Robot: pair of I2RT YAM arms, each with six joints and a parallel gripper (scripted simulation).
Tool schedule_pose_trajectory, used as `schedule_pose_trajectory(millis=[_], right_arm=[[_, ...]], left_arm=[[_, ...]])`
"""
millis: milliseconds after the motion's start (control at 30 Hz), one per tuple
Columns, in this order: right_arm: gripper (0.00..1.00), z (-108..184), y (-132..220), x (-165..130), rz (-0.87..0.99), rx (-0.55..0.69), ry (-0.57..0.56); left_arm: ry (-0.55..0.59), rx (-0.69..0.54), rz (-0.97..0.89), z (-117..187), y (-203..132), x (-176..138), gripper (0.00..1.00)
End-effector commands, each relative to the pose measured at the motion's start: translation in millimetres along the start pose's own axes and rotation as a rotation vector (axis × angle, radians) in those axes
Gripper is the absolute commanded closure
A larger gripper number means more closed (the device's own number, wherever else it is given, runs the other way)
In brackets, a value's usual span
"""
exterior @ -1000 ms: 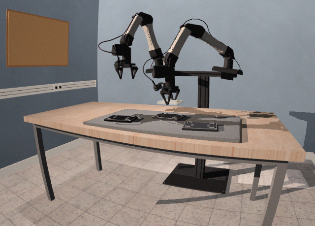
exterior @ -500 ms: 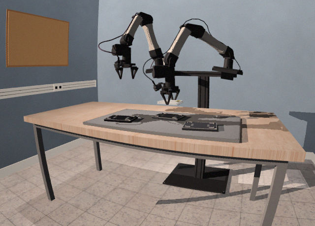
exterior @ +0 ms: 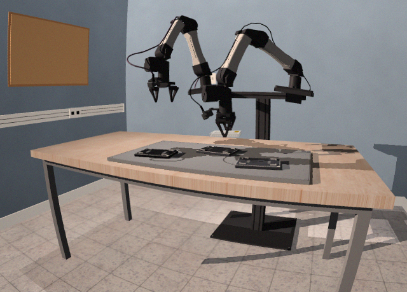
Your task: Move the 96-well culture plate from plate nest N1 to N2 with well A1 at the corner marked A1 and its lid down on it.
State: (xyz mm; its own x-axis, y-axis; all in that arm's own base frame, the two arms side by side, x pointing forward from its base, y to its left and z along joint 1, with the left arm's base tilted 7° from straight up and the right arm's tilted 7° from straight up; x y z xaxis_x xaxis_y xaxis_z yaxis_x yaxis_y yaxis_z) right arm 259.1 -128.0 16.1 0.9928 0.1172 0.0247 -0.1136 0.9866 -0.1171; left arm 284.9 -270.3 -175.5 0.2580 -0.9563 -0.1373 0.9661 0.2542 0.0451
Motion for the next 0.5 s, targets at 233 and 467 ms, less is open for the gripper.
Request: schedule_pose_trajectory(millis=[233, 467], right_arm=[[0.0, 3, 0, 2, 0.01, -0.003, -0.01], [0.0, 3, 0, 2, 0.01, -0.003, -0.01]], left_arm=[[-0.072, 0.052, 0.01, 28, 34, -2, 1.0], [-0.073, 0.052, 0.01, 28, 53, -16, 1.0]])
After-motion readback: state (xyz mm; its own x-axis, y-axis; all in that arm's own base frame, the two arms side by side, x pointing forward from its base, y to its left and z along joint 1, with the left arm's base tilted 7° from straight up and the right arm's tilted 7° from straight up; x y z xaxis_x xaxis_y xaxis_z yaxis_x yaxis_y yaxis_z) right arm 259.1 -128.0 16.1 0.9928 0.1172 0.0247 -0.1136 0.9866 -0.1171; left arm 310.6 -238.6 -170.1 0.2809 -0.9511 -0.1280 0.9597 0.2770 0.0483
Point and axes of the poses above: on each arm, the point where the finger pads meet when closed, its own z axis back along the fingers, its own y axis across the jaws, x = y × z, the point moved 5 cm from there along z, back along the fingers, and after that the axes turned 9 degrees about z, right-handed, at the moved point
